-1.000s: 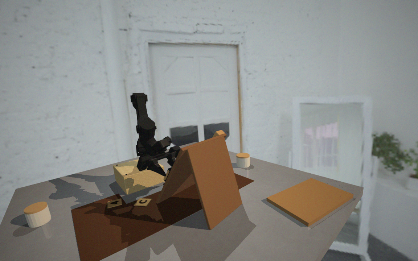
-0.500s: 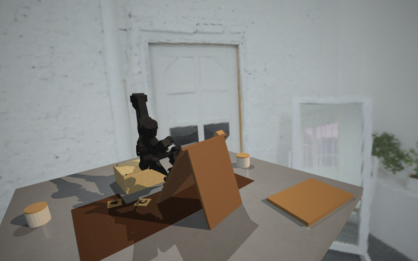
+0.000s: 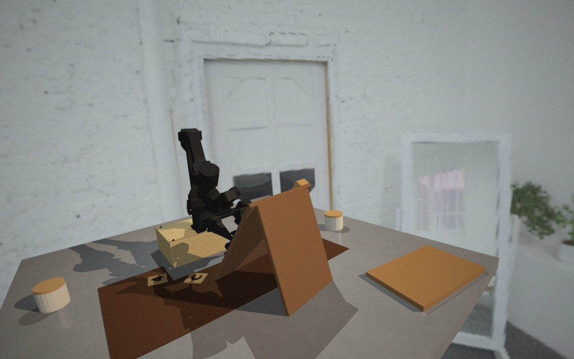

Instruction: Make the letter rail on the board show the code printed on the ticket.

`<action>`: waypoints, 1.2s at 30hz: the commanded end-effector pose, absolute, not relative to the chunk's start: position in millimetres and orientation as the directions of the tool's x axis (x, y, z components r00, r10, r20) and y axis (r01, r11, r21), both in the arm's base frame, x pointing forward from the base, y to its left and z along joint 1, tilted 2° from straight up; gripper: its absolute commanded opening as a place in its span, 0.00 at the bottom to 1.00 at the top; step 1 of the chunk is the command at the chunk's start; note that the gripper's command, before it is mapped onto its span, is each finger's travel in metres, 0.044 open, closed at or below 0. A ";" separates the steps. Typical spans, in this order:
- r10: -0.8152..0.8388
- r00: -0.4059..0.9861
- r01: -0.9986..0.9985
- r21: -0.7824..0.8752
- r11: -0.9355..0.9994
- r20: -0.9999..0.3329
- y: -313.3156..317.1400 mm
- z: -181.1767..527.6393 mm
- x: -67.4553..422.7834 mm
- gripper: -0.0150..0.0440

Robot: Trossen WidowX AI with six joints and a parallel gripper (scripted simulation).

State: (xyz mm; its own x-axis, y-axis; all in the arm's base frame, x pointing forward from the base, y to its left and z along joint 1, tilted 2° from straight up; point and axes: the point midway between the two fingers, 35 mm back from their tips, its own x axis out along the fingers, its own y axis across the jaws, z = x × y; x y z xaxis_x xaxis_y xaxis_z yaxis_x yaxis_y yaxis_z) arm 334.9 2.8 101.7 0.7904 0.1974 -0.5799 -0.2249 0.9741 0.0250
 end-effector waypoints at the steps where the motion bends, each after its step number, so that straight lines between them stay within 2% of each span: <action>1: 0.197 0.790 -0.223 0.028 0.975 -0.580 5.6 101.6 334.4 0.25; 36: 0.198 0.790 -0.223 0.030 0.974 -0.580 23.8 102.4 330.3 0.25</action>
